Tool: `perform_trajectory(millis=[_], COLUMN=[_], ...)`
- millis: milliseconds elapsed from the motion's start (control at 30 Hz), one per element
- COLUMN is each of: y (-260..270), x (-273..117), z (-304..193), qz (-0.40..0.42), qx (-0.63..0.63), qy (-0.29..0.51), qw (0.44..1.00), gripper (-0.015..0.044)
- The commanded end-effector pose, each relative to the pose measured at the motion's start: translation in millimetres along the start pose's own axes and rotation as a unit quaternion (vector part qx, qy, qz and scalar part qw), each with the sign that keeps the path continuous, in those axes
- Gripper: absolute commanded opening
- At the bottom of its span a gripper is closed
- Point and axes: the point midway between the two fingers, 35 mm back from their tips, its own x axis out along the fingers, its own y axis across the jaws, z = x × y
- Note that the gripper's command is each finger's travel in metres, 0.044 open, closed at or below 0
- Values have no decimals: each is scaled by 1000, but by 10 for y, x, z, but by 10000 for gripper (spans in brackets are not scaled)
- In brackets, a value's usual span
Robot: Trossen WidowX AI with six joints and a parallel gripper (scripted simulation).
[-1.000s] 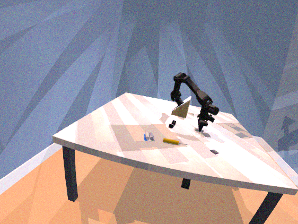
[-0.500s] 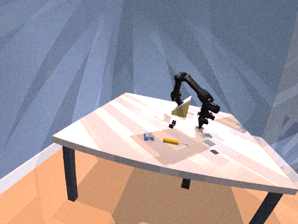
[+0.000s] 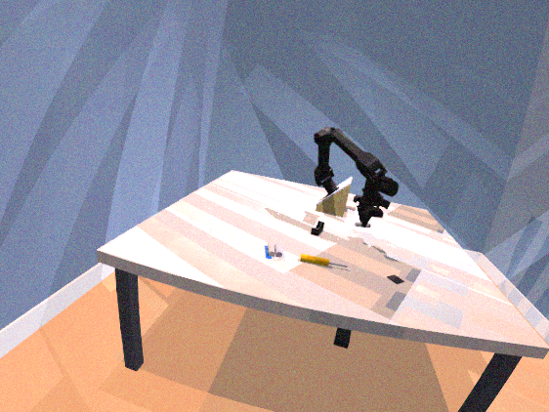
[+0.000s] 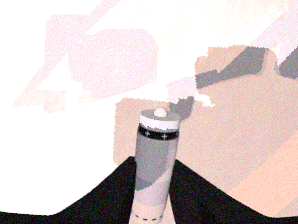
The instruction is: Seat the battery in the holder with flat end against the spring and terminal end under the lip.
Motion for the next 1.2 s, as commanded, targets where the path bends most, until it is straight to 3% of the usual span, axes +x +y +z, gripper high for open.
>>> perform_trajectory(millis=[0,367,833,1167], y=[10,130,436,479], x=[-61,-153,-200,-152], z=[-244,-877,-1594,-1648], qz=[-2,-2,-1,4], qx=[-70,-277,-509,-529], qy=[1,1,0,-13], qw=[998,961,861,849], gripper=[59,59,59,59])
